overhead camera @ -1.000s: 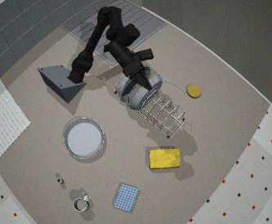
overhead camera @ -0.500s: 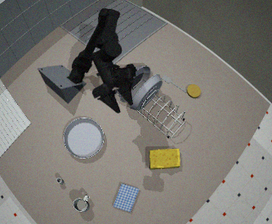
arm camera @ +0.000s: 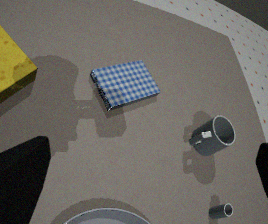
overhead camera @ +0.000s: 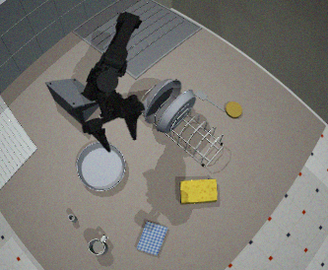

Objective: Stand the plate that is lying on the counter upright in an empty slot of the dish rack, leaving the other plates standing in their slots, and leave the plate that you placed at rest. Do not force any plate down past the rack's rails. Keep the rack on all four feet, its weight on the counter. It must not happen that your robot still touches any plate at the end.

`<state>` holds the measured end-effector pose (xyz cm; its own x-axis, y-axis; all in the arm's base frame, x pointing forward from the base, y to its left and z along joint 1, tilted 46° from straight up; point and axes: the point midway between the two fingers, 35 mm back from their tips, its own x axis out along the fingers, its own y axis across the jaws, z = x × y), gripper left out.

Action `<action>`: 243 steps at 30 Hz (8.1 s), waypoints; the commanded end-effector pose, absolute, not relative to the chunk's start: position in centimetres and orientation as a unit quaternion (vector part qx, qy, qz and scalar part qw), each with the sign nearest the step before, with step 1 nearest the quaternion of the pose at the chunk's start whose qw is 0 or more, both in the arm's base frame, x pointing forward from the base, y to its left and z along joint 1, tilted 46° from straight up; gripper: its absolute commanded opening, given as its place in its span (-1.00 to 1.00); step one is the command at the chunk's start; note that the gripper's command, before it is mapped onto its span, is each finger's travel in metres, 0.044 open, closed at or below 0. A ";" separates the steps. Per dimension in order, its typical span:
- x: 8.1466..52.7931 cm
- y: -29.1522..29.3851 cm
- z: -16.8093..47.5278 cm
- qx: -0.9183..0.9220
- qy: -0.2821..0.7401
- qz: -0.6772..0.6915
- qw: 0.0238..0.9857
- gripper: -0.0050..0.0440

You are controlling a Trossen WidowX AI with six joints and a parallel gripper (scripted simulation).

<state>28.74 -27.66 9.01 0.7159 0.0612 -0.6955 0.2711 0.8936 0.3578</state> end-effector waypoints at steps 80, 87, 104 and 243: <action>10.3 -18.6 -8.8 0.790 0.488 -0.209 0.307 -0.47; 10.4 -17.8 -9.5 0.790 0.488 -0.209 0.307 -0.47; 10.5 -16.1 -10.9 0.790 0.488 -0.209 0.307 -0.47; 11.5 -14.6 -12.4 0.790 0.488 -0.209 0.307 -0.47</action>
<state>11.46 -14.71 -12.37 0.4360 0.6411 -0.6316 0.8995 -0.3332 0.2828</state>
